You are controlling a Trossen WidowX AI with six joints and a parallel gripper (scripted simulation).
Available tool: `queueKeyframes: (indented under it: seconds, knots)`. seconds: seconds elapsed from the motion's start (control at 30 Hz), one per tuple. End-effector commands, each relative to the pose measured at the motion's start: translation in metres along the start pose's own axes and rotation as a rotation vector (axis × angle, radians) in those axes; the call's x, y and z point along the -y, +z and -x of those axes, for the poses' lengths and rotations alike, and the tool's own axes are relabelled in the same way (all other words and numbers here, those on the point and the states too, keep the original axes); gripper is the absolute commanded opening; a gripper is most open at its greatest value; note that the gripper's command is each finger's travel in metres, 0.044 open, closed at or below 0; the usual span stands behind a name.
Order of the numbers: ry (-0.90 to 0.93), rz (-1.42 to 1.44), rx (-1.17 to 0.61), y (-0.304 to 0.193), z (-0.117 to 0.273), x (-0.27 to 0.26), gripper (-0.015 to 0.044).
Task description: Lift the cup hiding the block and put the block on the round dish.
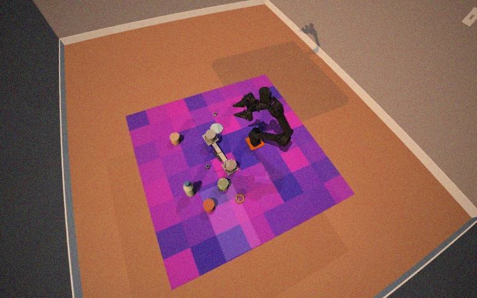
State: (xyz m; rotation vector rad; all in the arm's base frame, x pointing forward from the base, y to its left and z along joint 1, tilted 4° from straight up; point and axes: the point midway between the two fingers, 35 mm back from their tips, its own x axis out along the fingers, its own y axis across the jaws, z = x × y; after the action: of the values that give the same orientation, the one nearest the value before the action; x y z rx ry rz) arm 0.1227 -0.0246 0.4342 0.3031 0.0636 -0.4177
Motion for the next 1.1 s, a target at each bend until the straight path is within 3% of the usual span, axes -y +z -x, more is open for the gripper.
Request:
queueKeyframes:
  seconds: [0.0, 0.8, 1.07]
  knots:
    - [0.011, 0.060, -0.100, -0.020, -0.015, 0.015, 0.0440]
    - [0.324, 0.482, -0.609, -0.149, -0.050, 0.049, 0.0440]
    - [0.354, 0.502, -0.638, -0.157, -0.050, 0.049, 0.0440]
